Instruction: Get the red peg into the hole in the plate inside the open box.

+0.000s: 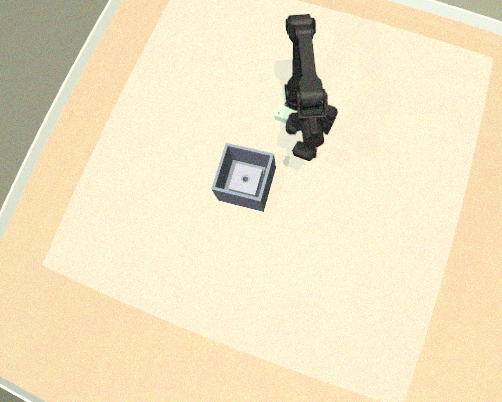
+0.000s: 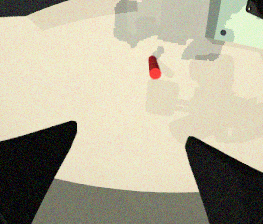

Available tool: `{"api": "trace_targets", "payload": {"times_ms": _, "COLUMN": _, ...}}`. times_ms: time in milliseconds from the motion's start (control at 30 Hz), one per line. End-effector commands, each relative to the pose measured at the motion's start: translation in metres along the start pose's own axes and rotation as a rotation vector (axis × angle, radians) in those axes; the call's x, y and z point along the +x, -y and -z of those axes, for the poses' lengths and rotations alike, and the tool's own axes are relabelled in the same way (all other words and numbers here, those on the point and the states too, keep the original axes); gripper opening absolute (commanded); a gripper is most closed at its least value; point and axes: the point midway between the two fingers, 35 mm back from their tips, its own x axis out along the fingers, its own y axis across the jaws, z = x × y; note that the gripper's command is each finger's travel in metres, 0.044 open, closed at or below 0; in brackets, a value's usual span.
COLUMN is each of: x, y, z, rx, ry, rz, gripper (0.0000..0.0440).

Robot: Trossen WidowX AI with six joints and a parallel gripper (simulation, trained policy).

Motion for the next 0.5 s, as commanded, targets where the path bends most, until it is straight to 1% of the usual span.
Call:
{"api": "trace_targets", "payload": {"times_ms": 0, "x": 0.011, "y": 0.006, "z": -0.003, "rx": -0.049, "ry": 0.043, "rz": 0.039, "gripper": 0.043}}
{"api": "trace_targets", "payload": {"times_ms": 467, "x": 0.048, "y": 0.023, "z": -0.018, "rx": -0.201, "ry": 0.14, "rz": 0.145, "gripper": 0.0428}}
